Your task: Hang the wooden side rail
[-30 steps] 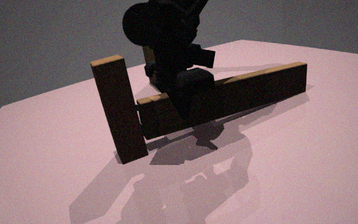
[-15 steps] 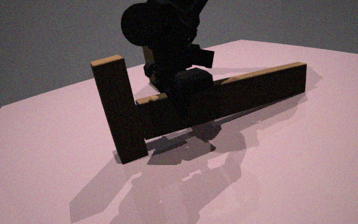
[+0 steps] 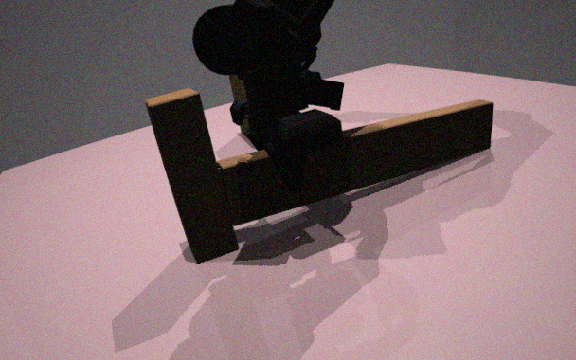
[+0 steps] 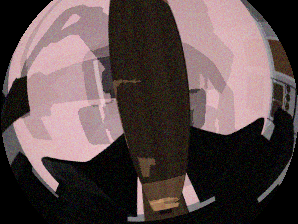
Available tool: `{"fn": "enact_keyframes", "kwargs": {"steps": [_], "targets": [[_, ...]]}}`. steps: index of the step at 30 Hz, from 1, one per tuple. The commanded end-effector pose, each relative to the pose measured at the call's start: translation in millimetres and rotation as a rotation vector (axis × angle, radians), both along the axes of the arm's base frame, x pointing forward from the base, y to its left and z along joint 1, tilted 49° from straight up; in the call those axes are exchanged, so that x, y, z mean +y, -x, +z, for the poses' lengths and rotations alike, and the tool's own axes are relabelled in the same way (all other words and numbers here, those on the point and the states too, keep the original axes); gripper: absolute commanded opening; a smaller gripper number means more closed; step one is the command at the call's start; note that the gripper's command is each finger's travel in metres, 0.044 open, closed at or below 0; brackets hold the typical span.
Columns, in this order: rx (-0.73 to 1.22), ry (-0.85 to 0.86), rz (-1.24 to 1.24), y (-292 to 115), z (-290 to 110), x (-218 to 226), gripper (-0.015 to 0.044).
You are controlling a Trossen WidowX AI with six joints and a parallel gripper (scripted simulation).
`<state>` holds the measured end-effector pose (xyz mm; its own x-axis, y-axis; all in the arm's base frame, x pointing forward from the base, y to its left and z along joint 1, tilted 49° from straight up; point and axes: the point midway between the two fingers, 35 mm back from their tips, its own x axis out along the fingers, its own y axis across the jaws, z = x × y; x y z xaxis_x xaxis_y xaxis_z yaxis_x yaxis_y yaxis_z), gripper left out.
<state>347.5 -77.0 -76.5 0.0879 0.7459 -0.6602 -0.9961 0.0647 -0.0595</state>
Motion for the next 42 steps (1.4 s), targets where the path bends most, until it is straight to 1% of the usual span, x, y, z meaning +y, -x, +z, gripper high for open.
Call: {"fn": "enact_keyframes", "kwargs": {"steps": [1, 42], "targets": [[-0.003, 0.005, -0.006, 0.1, 0.6, -5.1, 0.0], [-0.003, 0.005, -0.006, -0.8, -4.2, -1.9, 0.0]]}}
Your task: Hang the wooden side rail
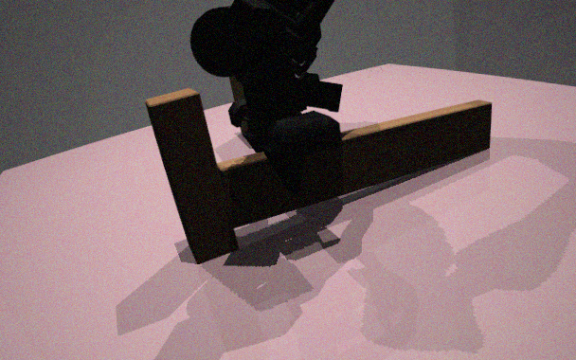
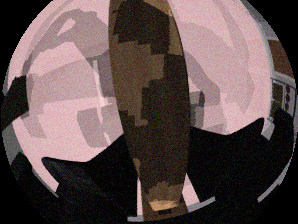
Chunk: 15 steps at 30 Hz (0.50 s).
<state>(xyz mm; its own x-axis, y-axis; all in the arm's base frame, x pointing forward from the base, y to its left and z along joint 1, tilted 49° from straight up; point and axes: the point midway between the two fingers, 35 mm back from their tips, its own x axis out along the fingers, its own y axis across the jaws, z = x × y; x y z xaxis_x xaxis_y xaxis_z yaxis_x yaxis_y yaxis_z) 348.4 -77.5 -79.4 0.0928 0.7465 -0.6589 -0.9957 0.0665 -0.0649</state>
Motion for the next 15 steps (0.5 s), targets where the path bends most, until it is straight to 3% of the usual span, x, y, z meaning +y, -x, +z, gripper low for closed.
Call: {"fn": "enact_keyframes", "kwargs": {"steps": [1, 15], "targets": [[0.002, 0.006, -0.005, 0.1, -1.4, -1.3, 0.0], [0.002, 0.006, -0.005, -0.1, -2.9, 0.4, 0.0]]}}
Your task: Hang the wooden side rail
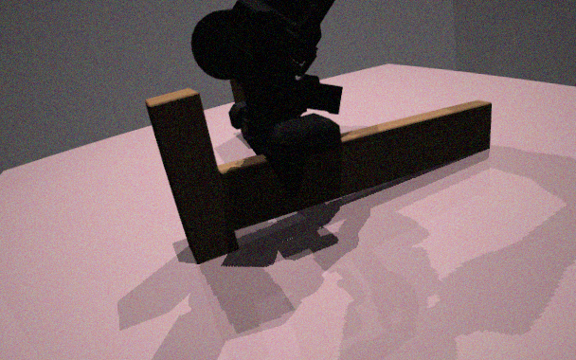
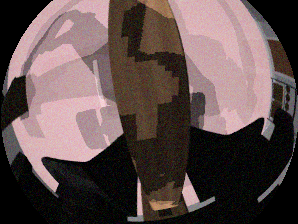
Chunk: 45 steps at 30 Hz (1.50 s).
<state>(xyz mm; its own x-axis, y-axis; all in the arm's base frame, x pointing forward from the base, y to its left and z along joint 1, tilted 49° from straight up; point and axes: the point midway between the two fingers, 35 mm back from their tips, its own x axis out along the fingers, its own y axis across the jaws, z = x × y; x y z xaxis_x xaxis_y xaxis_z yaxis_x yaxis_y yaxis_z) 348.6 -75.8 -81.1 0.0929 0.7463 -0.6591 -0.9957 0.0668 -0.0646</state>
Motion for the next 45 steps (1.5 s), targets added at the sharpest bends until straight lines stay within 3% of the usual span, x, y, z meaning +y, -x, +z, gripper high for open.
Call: {"fn": "enact_keyframes", "kwargs": {"steps": [1, 45], "targets": [[0.002, 0.006, -0.004, 0.0, -1.3, -1.1, 0.0], [0.002, 0.005, -0.004, -0.7, -6.0, 4.3, 0.0]]}}
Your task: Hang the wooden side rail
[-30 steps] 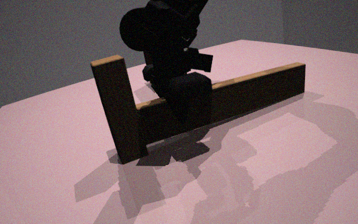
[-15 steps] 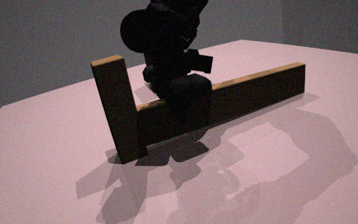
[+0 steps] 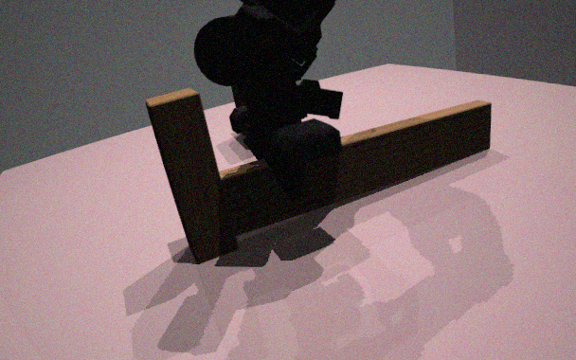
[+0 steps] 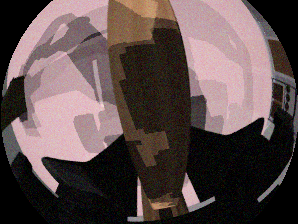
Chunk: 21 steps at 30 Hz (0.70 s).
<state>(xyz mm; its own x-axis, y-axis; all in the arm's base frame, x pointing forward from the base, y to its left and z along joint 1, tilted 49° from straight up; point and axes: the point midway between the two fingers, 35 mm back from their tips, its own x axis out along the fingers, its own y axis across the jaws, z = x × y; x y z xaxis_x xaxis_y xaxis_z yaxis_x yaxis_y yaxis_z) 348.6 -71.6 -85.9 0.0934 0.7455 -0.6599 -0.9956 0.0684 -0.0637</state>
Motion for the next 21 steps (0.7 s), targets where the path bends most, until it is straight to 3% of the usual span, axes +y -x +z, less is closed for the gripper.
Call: {"fn": "enact_keyframes", "kwargs": {"steps": [1, 5, 21], "targets": [[0.001, 0.004, -0.003, -0.6, -1.4, 0.1, 0.0], [0.001, 0.004, -0.003, -0.7, -1.9, 0.6, 0.0], [0.001, 0.003, -0.002, 1.1, 9.6, -11.8, 0.042]]}}
